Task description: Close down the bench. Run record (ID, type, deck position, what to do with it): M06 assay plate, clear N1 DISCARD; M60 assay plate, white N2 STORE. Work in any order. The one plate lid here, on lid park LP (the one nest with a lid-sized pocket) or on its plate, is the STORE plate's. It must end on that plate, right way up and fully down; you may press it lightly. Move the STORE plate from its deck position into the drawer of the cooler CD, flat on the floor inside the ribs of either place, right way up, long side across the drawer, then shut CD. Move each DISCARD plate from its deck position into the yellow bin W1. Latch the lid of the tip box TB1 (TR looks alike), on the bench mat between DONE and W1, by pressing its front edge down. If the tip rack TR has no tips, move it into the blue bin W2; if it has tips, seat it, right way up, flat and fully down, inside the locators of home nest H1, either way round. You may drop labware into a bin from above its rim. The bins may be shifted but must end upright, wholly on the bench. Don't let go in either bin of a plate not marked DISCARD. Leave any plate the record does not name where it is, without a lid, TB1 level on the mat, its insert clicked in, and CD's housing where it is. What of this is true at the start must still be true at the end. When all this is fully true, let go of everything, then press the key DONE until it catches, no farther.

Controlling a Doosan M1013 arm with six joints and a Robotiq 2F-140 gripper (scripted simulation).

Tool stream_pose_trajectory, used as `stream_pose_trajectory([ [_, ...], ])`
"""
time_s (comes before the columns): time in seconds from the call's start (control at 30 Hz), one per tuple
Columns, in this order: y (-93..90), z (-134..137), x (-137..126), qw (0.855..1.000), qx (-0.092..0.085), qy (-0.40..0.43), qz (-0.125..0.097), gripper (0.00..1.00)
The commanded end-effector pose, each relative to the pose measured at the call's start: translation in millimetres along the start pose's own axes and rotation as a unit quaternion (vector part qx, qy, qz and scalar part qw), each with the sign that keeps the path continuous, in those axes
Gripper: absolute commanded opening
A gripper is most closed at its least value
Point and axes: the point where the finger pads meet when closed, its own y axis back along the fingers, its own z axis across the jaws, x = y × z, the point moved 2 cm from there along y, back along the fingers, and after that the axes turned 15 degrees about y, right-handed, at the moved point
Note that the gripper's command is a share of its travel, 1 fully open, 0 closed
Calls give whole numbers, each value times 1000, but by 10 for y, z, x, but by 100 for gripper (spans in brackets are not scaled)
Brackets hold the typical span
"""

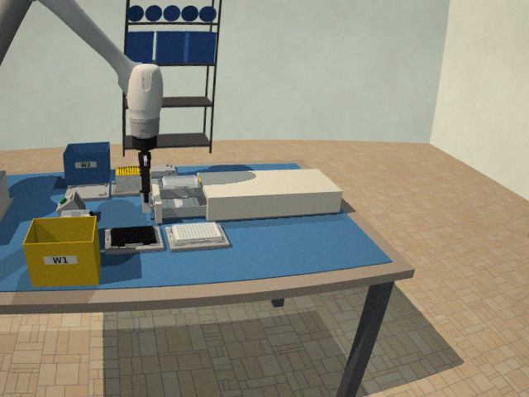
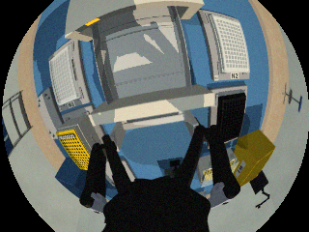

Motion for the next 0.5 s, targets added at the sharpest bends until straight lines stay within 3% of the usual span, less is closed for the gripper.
stream_pose_trajectory([
  [0.0,1,-2,-5,1000,0,0,0,0],
  [0.47,1,-50,-185,1000,0,0,0,0],
])
